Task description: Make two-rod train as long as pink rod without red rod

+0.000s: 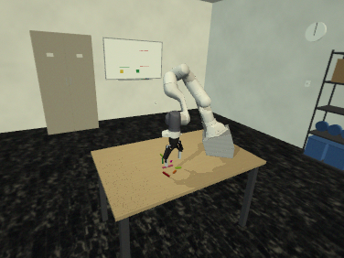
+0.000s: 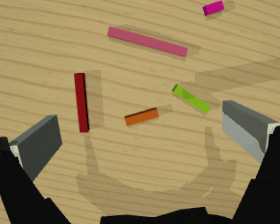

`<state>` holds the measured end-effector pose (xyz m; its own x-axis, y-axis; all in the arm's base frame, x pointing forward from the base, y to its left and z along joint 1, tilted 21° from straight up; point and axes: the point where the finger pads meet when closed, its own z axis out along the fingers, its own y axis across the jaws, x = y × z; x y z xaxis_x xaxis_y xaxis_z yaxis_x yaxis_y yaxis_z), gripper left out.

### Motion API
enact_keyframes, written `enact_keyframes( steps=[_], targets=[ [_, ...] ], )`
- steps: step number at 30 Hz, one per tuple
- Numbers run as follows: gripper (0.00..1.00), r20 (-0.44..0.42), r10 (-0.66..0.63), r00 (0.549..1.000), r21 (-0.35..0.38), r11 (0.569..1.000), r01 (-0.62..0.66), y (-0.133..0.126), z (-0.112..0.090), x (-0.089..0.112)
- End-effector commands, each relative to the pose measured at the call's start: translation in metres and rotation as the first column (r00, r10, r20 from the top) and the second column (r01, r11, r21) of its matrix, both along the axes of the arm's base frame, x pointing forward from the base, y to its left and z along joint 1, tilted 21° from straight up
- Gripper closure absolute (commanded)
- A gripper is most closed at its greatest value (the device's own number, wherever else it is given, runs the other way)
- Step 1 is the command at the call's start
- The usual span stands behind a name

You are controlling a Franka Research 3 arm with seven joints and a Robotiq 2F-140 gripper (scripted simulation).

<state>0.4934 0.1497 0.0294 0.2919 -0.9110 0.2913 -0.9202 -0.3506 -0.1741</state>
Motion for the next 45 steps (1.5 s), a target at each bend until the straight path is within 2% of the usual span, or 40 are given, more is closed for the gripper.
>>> enact_keyframes(
  steps=[1,9,24,26,27,41,43,44,45],
  targets=[
    [0.00,0.048,-0.154,0.987,0.045,0.987,0.152,0.0019,0.0006,-0.0009],
    [0.00,0.063,-0.240,0.969,0.074,0.969,0.235,0.0029,0.0011,-0.0018],
    [0.00,0.090,-0.467,0.880,0.159,0.879,0.450,0.0058,0.0026,-0.0041],
    [0.00,0.090,-0.467,0.880,0.159,0.879,0.450,0.0058,0.0026,-0.0041],
    [0.00,0.093,-0.502,0.860,0.173,0.859,0.482,0.0063,0.0028,-0.0045],
    [0.00,0.096,-0.667,0.739,0.247,0.735,0.631,0.0087,0.0042,-0.0063],
    [0.00,0.096,-0.667,0.739,0.247,0.735,0.631,0.0087,0.0042,-0.0063],
    [0.00,0.094,-0.696,0.712,0.261,0.707,0.657,0.0092,0.0045,-0.0067],
    [0.00,0.094,-0.706,0.702,0.266,0.697,0.666,0.0093,0.0046,-0.0068]
  ],
)
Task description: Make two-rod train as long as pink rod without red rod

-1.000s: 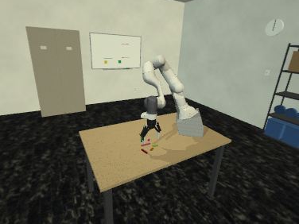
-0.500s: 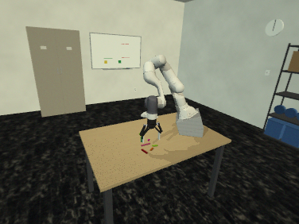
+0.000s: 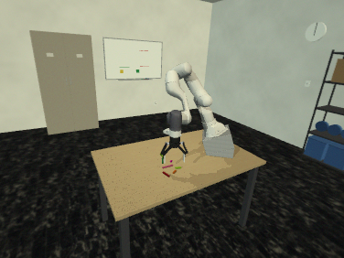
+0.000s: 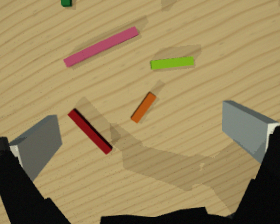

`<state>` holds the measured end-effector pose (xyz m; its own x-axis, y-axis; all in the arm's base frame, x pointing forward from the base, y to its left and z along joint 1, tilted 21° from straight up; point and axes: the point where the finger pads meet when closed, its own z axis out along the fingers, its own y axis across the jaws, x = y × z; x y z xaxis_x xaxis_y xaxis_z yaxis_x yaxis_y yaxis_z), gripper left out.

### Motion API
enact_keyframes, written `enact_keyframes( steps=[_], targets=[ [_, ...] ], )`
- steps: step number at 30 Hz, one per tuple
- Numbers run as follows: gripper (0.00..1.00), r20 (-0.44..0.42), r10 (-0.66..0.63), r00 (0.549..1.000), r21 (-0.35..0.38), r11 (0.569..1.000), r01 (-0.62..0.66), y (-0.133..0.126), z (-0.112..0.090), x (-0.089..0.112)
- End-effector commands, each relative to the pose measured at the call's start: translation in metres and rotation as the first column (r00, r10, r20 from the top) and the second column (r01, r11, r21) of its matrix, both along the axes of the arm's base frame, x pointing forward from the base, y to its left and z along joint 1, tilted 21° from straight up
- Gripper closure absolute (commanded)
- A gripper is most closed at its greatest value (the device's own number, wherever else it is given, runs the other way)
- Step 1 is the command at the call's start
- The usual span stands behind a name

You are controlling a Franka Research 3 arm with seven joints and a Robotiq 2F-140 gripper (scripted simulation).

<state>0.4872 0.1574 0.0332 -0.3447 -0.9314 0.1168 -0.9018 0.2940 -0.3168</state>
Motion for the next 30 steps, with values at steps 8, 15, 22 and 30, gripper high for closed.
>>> enact_keyframes(
  steps=[8,15,22,30],
  targets=[
    [0.00,0.066,-0.253,0.965,0.078,0.966,0.248,0.0030,0.0016,-0.0017],
    [0.00,0.076,-0.322,0.944,0.103,0.944,0.314,0.0039,0.0021,-0.0023],
    [0.00,0.089,-0.439,0.894,0.148,0.893,0.424,0.0055,0.0031,-0.0034],
    [0.00,0.095,-0.540,0.836,0.191,0.834,0.517,0.0069,0.0040,-0.0043]
  ],
)
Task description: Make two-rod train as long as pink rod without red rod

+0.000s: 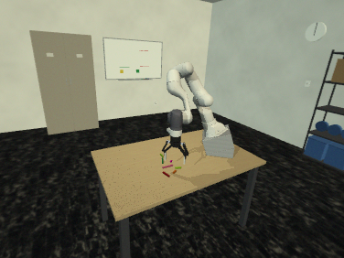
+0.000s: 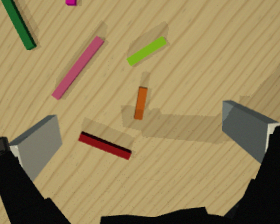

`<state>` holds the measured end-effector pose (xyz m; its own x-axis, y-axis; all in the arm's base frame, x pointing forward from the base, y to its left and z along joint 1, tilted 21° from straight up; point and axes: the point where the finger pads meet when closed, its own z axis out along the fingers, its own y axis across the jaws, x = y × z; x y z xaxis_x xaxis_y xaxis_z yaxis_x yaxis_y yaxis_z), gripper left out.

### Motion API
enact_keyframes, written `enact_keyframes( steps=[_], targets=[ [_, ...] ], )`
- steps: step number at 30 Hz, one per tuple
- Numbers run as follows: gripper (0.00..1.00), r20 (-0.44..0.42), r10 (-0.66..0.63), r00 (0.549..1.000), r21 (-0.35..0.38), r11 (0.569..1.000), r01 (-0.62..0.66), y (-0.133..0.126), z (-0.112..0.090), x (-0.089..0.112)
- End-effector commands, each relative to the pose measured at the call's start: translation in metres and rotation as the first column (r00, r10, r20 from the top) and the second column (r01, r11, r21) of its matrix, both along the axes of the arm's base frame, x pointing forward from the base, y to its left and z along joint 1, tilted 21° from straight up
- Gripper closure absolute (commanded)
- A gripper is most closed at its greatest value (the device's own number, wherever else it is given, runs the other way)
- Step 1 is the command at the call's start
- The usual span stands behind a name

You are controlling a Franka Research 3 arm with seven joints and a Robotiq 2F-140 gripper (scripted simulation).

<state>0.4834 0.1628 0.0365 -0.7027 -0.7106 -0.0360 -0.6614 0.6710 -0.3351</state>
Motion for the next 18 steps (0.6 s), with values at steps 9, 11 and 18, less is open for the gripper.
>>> enact_keyframes(
  steps=[9,11,18],
  targets=[
    [0.00,0.062,-0.225,0.972,0.068,0.973,0.221,0.0026,0.0015,-0.0012],
    [0.85,0.062,-0.225,0.972,0.068,0.973,0.221,0.0026,0.0015,-0.0012],
    [0.85,0.062,-0.225,0.972,0.068,0.973,0.221,0.0026,0.0015,-0.0012]
  ],
)
